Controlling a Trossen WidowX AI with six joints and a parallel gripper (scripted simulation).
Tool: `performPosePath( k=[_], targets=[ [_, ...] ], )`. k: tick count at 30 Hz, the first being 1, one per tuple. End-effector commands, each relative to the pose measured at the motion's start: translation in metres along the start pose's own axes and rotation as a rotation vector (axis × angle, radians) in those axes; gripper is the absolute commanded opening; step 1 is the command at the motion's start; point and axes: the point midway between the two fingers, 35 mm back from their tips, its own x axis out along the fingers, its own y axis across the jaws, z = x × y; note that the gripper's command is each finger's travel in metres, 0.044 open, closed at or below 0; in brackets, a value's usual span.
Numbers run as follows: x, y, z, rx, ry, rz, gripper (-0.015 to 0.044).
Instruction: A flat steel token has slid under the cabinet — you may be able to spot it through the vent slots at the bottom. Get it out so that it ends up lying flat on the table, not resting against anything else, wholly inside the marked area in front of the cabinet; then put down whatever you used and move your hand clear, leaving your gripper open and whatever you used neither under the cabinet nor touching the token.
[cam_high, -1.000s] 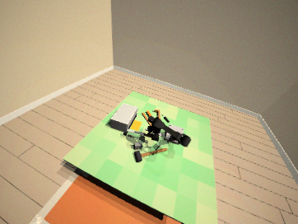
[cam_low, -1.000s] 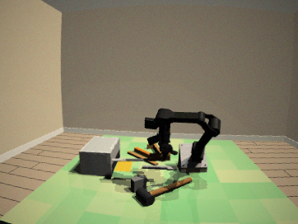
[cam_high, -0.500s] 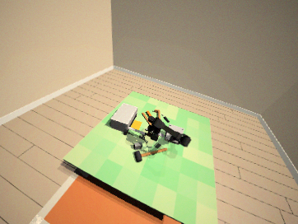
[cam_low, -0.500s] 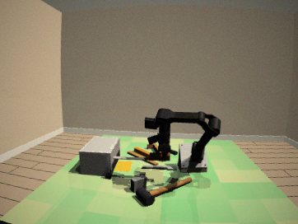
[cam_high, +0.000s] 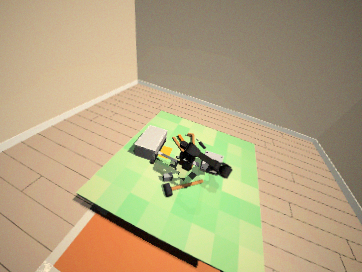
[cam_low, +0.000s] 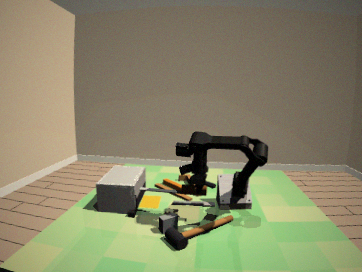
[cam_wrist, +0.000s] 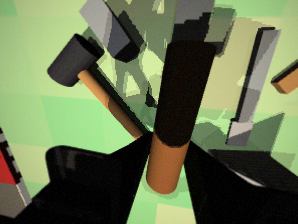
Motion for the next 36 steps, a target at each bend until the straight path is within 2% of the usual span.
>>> performPosePath(
  k=[1, 36],
  targets=[
    [-0.001, 0.0, 0.001, 0.036, -0.008, 0.007, 0.0],
    [0.043, 0.007, 0.008, 0.069, -0.009, 0.009, 0.0]
  ],
)
